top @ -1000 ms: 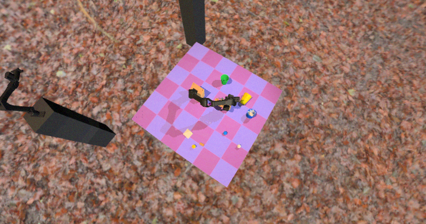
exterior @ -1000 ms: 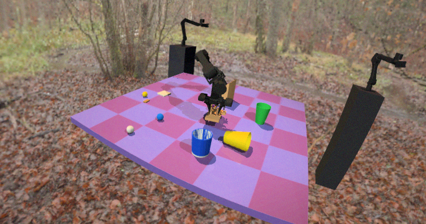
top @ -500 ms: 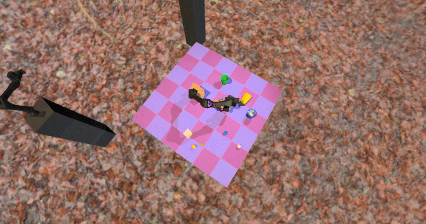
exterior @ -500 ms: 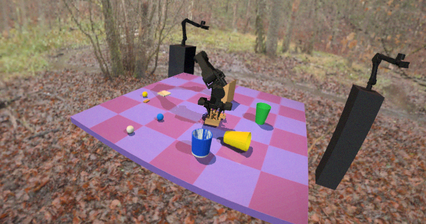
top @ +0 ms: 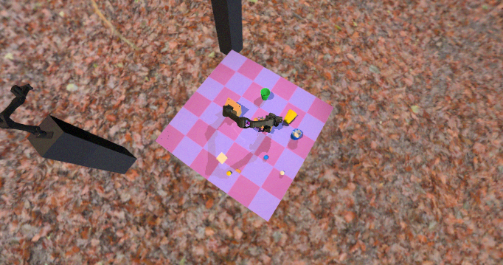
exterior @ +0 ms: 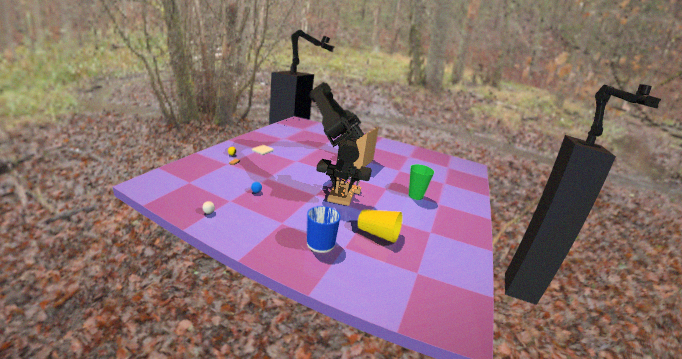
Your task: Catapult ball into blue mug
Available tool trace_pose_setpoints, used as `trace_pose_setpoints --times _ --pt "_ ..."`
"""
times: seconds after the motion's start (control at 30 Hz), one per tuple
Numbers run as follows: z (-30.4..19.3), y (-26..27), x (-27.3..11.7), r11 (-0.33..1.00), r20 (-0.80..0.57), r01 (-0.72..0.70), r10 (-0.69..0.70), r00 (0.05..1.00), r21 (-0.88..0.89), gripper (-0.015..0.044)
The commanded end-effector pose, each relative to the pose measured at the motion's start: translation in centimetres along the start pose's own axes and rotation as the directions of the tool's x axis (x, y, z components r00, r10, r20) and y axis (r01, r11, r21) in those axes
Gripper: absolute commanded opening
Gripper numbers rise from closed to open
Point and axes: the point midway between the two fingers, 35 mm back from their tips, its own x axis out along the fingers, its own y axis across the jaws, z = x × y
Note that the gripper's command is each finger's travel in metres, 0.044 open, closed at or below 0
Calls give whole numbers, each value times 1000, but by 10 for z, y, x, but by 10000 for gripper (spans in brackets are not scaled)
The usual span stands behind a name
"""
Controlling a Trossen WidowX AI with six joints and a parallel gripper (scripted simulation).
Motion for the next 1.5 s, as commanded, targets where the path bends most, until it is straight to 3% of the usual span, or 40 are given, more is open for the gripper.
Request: trace_pose_setpoints --times 0.0,0.4,0.5,0.67,0.93,1.1,1.2,1.23,1.37,1.47 --pt "1 -1 -1 1000 2 -1 1 1000 5 52" --pt "1 -1 -1 1000 2 -1 1 1000 5 367" --pt "3 0 -25 1000 3 -4 4 1000 4 440" --pt "-1 1 -98 1000 1 -5 5 1000 1 440" --pt "2 2 -85 1000 5 1 -1 1000 -6 440" --pt "-1 4 -137 1000 12 4 -4 1000 -31 440" --pt "-2 4 -145 999 13 5 -5 1000 -35 440" --pt "-1 3 -122 999 -5 13 -13 1000 -33 414" --pt "-17 -2 -113 1000 -3 12 -12 1000 -3 309" --pt "-34 -7 -105 1000 -2 11 -11 1000 25 300"
